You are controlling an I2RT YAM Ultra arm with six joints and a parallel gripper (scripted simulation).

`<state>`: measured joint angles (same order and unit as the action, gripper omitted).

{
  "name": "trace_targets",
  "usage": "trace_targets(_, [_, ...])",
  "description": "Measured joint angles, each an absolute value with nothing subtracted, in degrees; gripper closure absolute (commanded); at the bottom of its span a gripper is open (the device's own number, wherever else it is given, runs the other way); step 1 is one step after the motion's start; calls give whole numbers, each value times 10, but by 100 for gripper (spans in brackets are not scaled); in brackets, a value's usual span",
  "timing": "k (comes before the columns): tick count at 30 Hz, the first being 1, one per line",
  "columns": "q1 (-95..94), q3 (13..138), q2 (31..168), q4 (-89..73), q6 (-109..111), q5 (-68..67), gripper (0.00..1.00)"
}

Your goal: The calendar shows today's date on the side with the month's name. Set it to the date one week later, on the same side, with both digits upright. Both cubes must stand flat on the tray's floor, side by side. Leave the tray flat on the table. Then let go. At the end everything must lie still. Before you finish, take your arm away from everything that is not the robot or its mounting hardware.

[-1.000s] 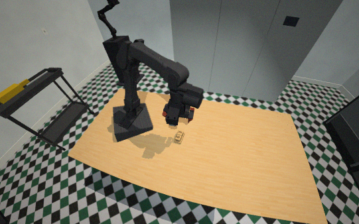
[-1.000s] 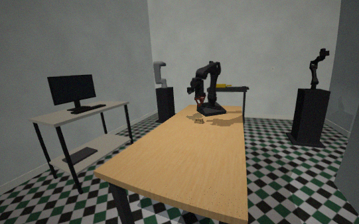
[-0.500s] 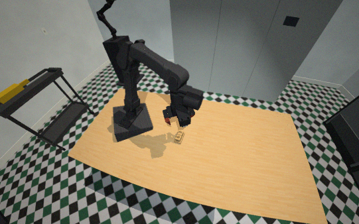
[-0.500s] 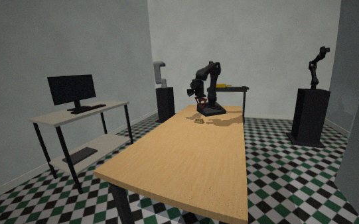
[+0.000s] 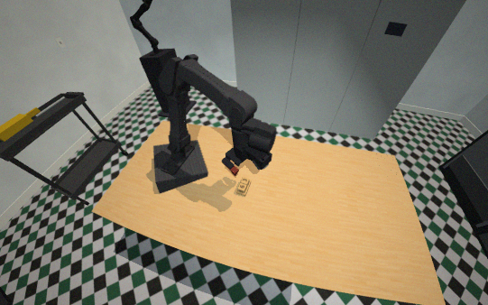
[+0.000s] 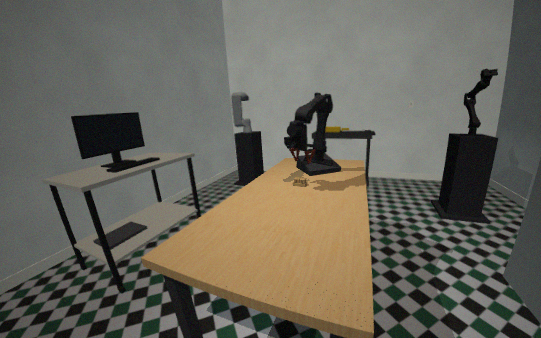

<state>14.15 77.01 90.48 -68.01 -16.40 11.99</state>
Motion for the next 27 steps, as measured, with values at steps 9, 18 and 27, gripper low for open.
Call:
trace_targets(9, [139, 760, 906, -668, 16, 118, 0])
trace_targets(18, [137, 750, 908, -656, 179, 118, 0])
trace_targets(27, [135, 740, 910, -643, 357, 117, 0])
